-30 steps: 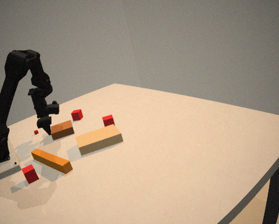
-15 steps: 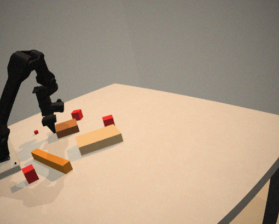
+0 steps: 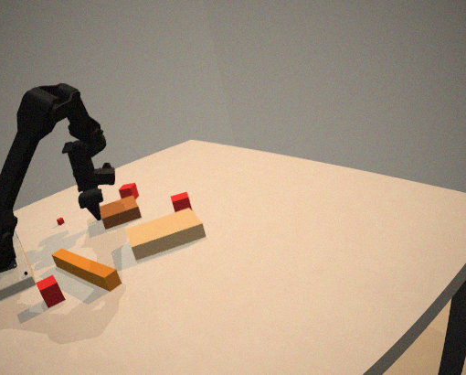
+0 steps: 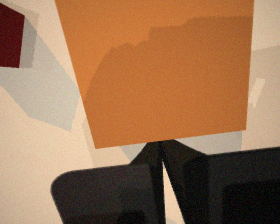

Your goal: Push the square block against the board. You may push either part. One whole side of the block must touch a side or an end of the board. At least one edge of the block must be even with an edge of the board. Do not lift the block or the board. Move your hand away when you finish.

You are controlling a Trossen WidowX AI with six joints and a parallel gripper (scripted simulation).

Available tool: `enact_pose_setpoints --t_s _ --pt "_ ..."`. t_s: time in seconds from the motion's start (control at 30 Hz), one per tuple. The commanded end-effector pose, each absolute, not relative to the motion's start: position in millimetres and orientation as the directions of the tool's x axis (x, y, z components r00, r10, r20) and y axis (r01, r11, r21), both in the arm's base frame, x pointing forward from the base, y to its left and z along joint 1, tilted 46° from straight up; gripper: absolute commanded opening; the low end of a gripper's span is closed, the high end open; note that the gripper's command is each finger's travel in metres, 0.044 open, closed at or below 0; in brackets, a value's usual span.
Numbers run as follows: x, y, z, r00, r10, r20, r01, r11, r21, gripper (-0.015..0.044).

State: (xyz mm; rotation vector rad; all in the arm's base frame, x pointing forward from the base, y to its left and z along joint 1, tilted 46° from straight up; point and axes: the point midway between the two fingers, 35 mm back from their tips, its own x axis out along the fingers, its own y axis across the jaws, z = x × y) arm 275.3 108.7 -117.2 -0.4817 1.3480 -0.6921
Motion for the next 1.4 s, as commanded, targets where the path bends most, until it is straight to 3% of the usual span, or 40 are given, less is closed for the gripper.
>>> enact_pose_setpoints --t_s 0.0,0.53,1.37 --pt "285 104 -115 0.073 -0.701 -0.709 0.182 0.709 -0.682 0.0" --pt "307 98 -109 0.074 -0.705 -0.706 0.184 0.705 -0.685 0.0" --pt "270 104 -119 0.072 -0.703 -0.707 0.182 0.706 -0.684 0.0"
